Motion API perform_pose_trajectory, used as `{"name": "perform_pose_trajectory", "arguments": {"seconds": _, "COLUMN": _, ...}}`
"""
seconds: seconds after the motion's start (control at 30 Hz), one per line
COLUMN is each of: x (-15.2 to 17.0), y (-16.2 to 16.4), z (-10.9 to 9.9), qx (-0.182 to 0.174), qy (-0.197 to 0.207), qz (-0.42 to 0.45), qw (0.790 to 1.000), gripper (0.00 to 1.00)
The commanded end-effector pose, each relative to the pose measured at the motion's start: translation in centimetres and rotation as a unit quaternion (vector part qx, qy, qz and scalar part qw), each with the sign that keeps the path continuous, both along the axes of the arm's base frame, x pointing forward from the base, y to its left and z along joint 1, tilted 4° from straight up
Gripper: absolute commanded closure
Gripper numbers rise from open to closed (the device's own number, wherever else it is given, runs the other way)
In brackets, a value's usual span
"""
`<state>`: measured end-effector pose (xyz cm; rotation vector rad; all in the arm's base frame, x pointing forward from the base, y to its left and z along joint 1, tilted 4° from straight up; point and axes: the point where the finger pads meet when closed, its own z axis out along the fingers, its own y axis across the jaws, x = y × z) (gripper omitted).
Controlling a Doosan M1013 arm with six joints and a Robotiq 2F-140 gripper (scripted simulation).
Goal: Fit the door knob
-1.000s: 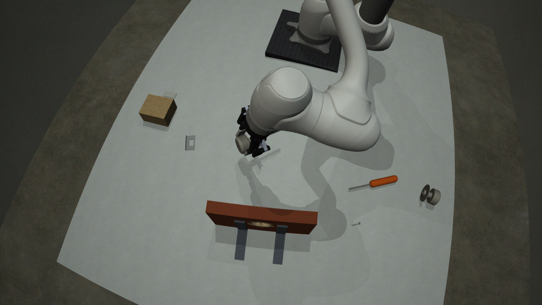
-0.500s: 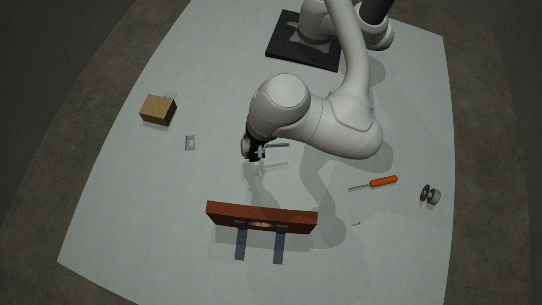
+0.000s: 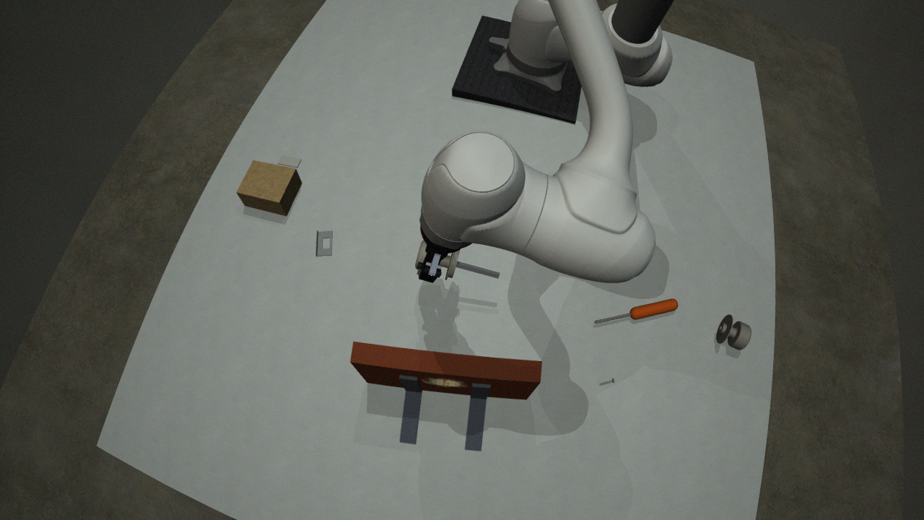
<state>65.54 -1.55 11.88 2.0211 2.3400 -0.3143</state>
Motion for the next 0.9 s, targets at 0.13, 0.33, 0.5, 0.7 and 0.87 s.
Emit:
{"name": "perform_pose_trajectory", "arguments": {"seconds": 0.13, "x": 0.2, "y": 0.3, "z": 0.0, "qx": 0.004, "qy": -0.023, "qz": -0.160, "qw": 0.987, "gripper": 0.58}}
{"name": "perform_pose_trajectory", "arguments": {"seconds": 0.33, "x": 0.7, "y": 1.5, "z": 0.1, "qx": 0.005, "qy": -0.025, "qz": -0.172, "qw": 0.985, "gripper": 0.58}}
{"name": "perform_pose_trajectory", "arguments": {"seconds": 0.5, "x": 0.7, "y": 1.6, "z": 0.1, "qx": 0.006, "qy": -0.032, "qz": -0.220, "qw": 0.975, "gripper": 0.58}}
{"name": "perform_pose_trajectory", "arguments": {"seconds": 0.7, "x": 1.0, "y": 2.1, "z": 0.2, "qx": 0.010, "qy": -0.050, "qz": -0.348, "qw": 0.936, "gripper": 0.58}}
{"name": "perform_pose_trajectory", "arguments": {"seconds": 0.87, "x": 1.4, "y": 3.0, "z": 0.3, "qx": 0.010, "qy": -0.050, "qz": -0.348, "qw": 0.936, "gripper": 0.58}}
